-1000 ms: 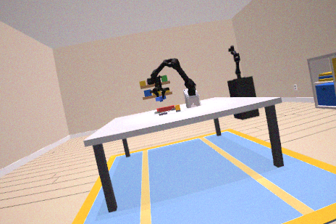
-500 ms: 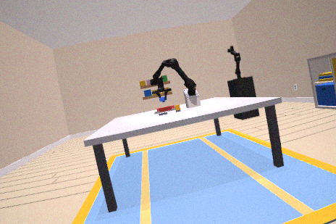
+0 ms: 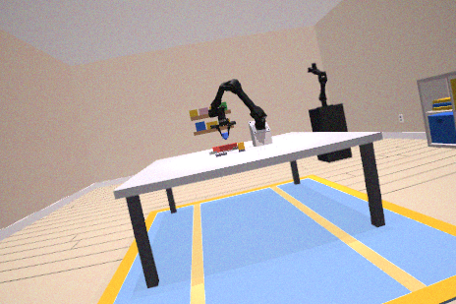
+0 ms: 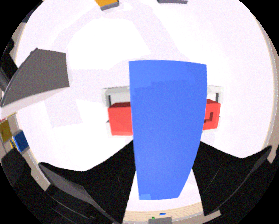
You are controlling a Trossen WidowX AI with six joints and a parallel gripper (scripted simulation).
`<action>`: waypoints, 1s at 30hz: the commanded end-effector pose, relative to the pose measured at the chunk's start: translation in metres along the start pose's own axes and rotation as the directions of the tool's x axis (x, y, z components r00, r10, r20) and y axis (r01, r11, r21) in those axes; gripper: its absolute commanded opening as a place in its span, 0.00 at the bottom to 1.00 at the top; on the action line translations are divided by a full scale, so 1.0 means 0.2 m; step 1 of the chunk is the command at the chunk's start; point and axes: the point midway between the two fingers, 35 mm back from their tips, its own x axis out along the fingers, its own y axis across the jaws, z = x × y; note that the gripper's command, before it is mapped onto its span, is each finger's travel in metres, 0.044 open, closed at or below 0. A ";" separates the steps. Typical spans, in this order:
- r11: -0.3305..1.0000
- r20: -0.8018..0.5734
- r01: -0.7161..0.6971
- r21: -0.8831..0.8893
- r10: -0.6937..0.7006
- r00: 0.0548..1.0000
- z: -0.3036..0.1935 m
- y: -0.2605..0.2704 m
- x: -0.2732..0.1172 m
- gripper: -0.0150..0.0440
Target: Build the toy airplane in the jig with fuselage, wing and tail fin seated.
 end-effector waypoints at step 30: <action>1.000 0.007 -0.009 -0.022 0.009 1.000 -0.02 0.03 0.03 0.59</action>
